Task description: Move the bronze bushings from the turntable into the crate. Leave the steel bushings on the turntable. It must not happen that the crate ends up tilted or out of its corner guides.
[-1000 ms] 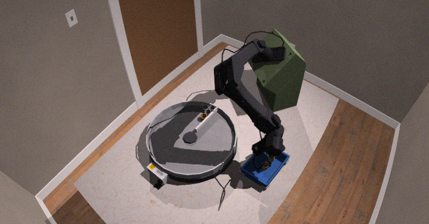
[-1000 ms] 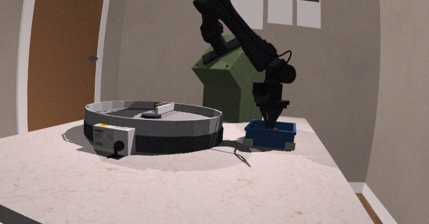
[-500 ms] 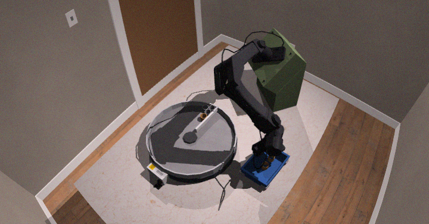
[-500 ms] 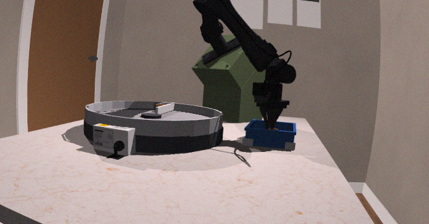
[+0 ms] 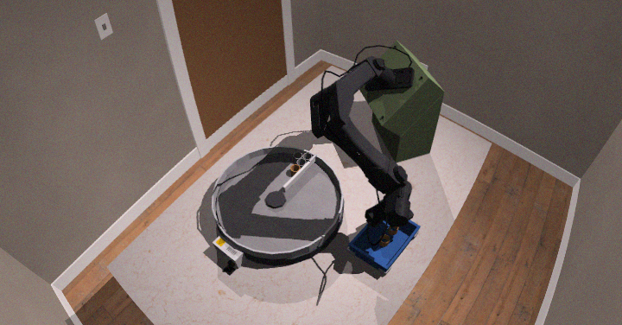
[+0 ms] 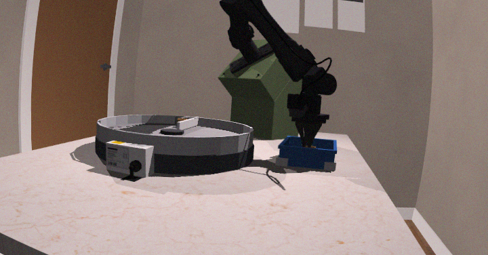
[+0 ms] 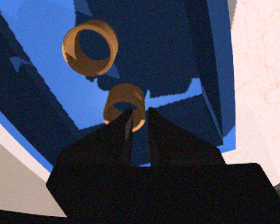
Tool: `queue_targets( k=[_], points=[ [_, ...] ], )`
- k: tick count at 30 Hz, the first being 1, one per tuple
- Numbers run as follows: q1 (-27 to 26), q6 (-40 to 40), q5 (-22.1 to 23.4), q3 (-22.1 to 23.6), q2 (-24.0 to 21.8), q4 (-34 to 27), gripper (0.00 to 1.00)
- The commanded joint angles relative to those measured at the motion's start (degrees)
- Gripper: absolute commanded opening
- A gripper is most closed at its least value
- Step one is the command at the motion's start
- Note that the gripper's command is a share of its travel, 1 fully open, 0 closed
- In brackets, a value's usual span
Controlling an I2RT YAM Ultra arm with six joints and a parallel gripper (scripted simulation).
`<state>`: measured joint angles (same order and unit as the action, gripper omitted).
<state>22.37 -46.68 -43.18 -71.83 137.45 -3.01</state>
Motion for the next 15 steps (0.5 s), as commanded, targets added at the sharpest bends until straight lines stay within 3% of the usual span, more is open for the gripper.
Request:
queue_targets(
  k=[1, 15],
  points=[
    [1.2, 0.4, 0.1, -0.2, -0.6, 0.2, 0.14],
    [2.9, -2.4, -1.1, 2.1, -3.9, -3.6, 0.14]
  ],
)
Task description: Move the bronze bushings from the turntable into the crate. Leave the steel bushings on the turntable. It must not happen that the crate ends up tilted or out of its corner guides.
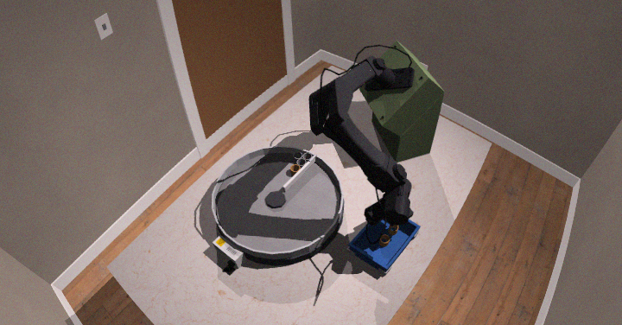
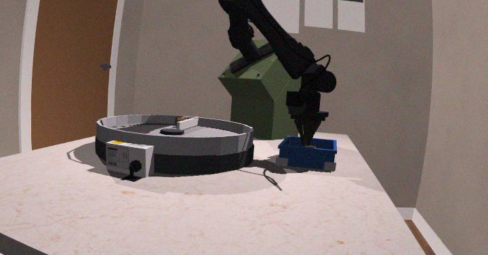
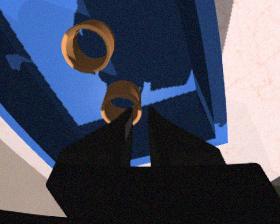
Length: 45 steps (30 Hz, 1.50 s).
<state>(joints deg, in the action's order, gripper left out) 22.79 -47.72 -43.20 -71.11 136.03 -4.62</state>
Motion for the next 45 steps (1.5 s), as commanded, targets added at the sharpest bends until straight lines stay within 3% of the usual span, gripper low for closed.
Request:
queue_targets(
  k=[1, 11, 19, 45],
  points=[
    [2.9, -1.9, -1.2, 1.6, -3.0, -2.6, 0.14],
    [7.6, -7.9, -2.7, 2.2, -9.0, -11.4, 0.14],
    [9.1, -10.2, -3.0, 1.0, -10.6, -15.1, 0.14],
    [9.3, -10.6, -3.0, 0.8, -10.7, -15.8, 0.14]
  ],
)
